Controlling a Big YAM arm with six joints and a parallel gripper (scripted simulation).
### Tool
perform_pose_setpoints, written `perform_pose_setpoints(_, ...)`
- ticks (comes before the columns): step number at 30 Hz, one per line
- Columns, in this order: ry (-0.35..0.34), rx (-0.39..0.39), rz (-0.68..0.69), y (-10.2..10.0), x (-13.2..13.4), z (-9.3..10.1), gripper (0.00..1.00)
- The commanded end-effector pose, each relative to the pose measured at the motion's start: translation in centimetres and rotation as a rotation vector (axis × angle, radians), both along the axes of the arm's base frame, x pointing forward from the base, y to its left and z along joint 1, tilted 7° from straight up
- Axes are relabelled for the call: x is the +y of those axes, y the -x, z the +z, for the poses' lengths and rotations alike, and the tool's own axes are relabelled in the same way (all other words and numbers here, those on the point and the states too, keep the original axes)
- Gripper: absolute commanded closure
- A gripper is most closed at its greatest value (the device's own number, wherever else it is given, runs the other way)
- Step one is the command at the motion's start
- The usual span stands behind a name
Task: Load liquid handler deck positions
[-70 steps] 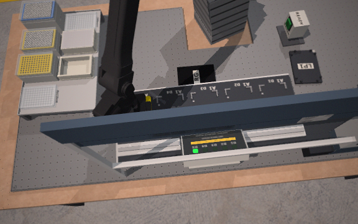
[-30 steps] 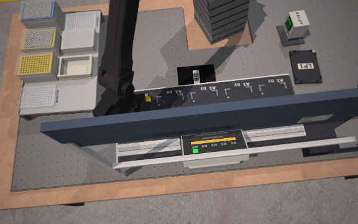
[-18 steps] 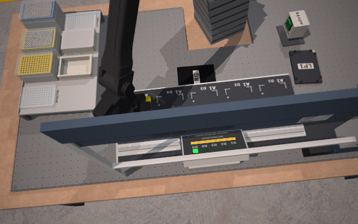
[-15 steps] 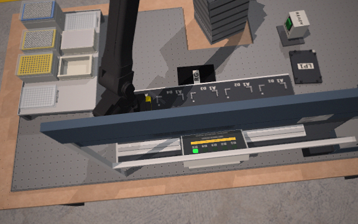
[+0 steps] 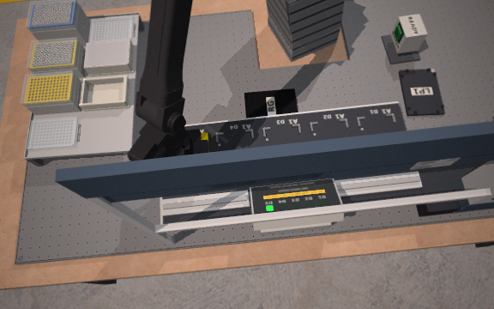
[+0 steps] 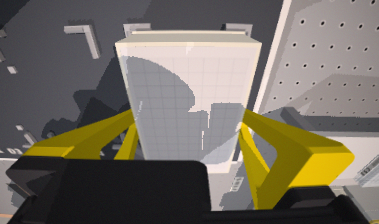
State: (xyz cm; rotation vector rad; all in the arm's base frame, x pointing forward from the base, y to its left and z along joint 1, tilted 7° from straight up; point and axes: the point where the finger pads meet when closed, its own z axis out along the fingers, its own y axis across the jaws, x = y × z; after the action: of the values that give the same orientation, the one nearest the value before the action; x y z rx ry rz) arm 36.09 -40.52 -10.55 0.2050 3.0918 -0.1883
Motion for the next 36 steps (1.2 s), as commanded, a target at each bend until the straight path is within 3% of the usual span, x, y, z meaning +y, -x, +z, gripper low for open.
perform_pose_setpoints(1, -0.001, 0.001, -0.004, 0.60, -0.51, -0.56, 1.00)
perform_pose_setpoints(36, 0.008, -0.006, -0.003, 0.57, -0.60, -0.08, 1.00)
